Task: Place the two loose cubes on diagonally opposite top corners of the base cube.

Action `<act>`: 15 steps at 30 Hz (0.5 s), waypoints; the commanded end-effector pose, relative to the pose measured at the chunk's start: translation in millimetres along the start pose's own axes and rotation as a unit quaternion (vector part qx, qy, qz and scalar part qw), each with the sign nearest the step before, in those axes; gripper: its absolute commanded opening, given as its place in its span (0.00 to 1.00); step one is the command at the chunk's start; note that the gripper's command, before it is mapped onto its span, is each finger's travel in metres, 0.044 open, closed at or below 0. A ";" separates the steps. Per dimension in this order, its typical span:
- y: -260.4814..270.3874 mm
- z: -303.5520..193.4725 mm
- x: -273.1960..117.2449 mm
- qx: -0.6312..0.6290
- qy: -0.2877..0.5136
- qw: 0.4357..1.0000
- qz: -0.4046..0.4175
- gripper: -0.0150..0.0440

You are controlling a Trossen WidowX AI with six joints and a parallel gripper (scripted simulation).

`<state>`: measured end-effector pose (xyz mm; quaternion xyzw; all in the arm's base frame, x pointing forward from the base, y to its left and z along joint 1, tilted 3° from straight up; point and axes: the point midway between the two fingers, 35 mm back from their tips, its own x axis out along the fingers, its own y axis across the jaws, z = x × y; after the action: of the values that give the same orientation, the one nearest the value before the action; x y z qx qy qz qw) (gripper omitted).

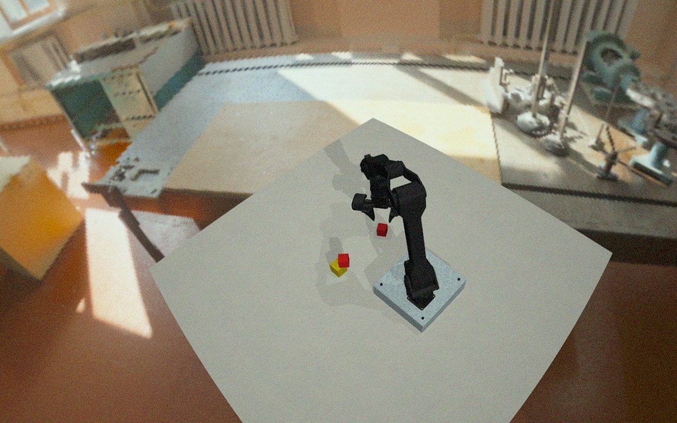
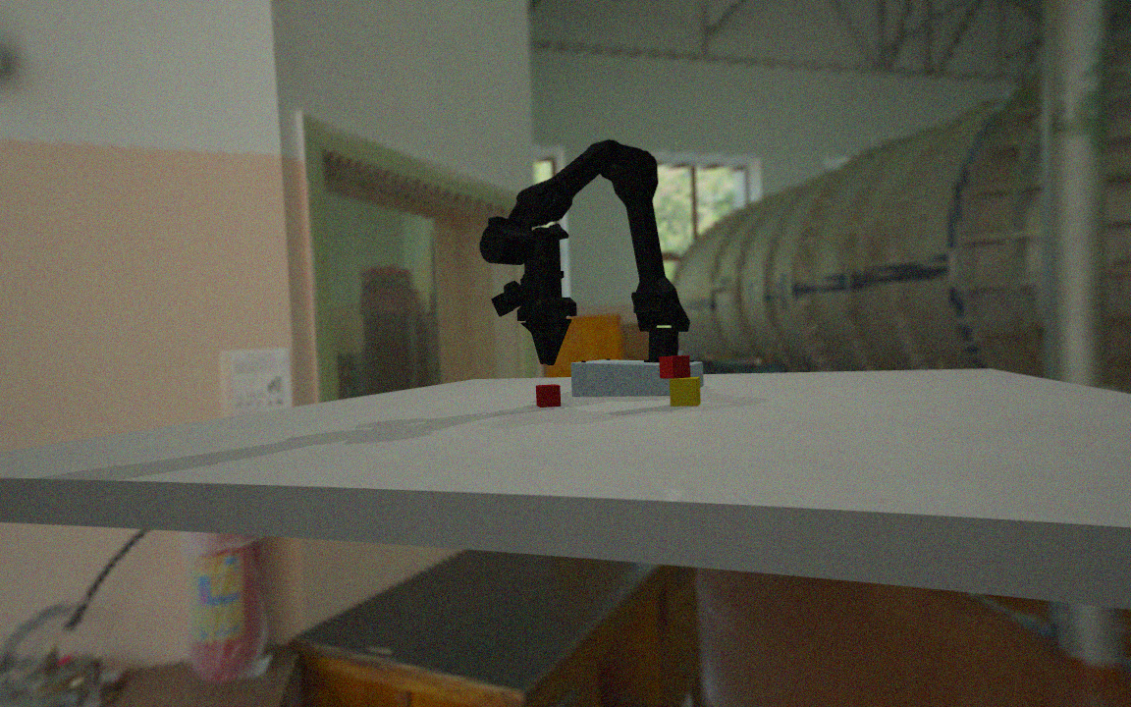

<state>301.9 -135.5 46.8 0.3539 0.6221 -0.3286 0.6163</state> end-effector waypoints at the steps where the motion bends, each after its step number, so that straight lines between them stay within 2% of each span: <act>1: 0.4 -0.3 7.6 0.002 0.000 1.000 0.002 0.70; 15: 0.6 -0.3 25.1 0.002 0.000 1.000 0.002 0.70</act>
<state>305.2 -136.1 30.5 0.3543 0.6153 -0.3281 0.6231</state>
